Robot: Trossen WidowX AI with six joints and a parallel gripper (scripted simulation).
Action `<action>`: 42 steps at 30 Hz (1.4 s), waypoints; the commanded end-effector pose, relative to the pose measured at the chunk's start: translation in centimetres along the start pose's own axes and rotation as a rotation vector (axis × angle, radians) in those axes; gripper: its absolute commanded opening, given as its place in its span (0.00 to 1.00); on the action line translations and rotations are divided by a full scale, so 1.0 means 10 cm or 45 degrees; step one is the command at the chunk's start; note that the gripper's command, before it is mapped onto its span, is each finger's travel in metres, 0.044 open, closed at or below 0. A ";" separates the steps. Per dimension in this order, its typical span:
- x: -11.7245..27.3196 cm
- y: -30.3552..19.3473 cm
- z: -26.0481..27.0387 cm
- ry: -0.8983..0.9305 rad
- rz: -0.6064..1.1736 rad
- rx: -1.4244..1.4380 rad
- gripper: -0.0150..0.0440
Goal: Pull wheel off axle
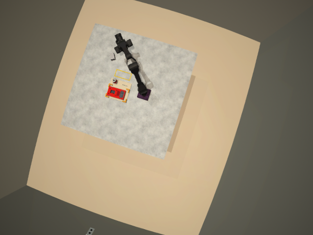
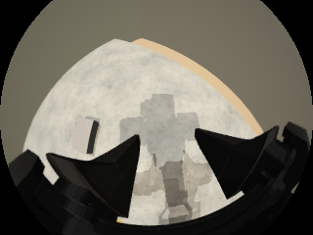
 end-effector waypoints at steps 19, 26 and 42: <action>1.20 -1.30 2.20 0.371 0.557 0.675 0.76; 1.75 -1.82 2.49 0.406 0.715 0.936 0.76; 1.61 -1.79 2.50 0.405 0.717 0.943 0.76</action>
Point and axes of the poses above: the point midway between the two fingers, 35 mm back from their tips, its own x axis back along the fingers, its own z axis across the jaws, y = z × x, the point moved 3 cm from there along x, back along the fingers, and after that the axes turned 3 degrees about -x, right-handed, at the moved point
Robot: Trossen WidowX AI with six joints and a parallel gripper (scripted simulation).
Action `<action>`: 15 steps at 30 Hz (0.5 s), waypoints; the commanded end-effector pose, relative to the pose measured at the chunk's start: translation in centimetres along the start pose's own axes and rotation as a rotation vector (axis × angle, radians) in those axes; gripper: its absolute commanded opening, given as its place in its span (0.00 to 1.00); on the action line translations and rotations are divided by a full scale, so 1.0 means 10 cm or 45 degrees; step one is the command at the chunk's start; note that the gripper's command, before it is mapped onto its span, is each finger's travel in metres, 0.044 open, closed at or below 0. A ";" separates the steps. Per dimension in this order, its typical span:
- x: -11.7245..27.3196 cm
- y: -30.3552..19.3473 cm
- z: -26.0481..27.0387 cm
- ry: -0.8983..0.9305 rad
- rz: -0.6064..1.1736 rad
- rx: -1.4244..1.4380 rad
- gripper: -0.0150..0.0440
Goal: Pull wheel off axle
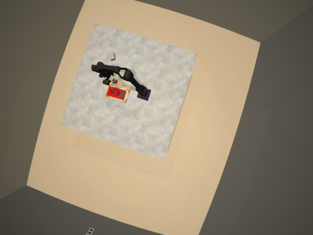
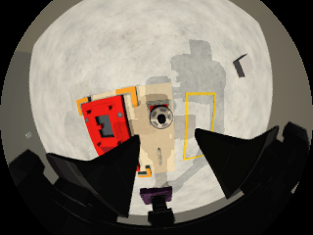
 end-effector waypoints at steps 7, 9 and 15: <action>-0.46 0.03 0.00 0.002 -0.002 0.006 0.76; -0.57 0.03 0.00 0.002 -0.002 0.006 0.76; -0.71 0.02 0.01 0.002 -0.001 0.006 0.76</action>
Point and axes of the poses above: the point midway between the two fingers, 35 mm back from their tips, its own x axis back along the fingers, its own z axis across the jaws, y = z × x, the point moved 3 cm from there along x, back along the fingers, and after that the axes turned 3 degrees about -x, right-handed, at the moved point
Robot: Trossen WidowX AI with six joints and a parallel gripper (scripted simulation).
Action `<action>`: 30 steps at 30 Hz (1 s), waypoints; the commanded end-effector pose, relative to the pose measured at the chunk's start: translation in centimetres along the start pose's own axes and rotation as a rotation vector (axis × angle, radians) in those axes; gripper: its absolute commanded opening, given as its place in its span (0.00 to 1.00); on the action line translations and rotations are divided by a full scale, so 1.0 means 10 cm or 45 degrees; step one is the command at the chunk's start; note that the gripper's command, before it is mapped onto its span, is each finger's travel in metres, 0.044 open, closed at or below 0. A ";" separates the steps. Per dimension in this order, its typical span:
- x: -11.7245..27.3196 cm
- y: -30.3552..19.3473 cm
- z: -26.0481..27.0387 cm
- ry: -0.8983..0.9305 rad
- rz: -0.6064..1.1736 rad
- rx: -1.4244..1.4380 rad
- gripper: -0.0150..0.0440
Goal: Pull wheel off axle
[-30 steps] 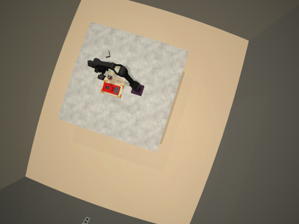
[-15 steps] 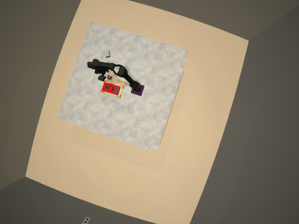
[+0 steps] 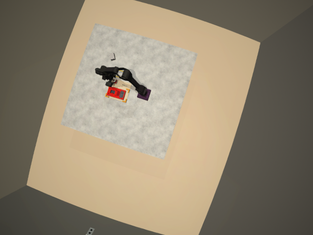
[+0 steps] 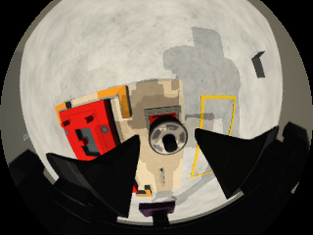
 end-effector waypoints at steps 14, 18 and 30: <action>-0.03 0.01 0.00 0.000 -0.010 -0.001 0.54; -0.03 0.01 0.00 0.000 -0.010 -0.001 0.49; 0.00 0.01 0.00 0.000 -0.009 0.000 0.25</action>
Point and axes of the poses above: the point midway between the two fingers, 35 mm back from their tips, its own x axis back along the fingers, its own z axis across the jaws, y = z × x, the point moved 3 cm from there along x, back along the fingers, and after that the axes turned 3 degrees about -x, right-handed, at the moved point
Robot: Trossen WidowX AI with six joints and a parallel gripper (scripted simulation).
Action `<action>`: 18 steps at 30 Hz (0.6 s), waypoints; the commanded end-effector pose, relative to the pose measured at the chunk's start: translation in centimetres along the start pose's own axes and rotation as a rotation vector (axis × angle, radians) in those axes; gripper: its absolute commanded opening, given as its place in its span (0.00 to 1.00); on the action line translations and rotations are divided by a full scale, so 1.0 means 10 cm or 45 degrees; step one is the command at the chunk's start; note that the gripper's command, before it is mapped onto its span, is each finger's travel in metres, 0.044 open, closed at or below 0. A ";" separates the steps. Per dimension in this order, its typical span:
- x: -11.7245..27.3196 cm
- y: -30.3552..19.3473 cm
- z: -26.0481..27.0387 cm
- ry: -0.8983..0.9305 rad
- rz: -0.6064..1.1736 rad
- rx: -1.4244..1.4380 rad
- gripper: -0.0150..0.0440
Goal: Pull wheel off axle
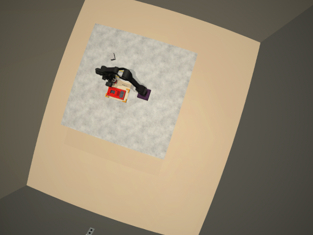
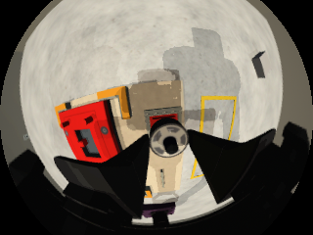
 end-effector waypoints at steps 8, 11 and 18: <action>0.05 0.01 0.00 0.001 -0.003 0.000 0.25; 0.06 0.01 0.00 0.001 -0.003 0.001 0.25; 0.08 0.01 0.00 0.001 -0.002 0.001 0.25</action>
Point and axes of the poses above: the point midway between the two fingers, 35 mm back from their tips, its own x axis back along the fingers, its own z axis across the jaws, y = z × x, the point moved 3 cm from there along x, back along the fingers, and after that the axes turned 3 degrees about -x, right-handed, at the moved point
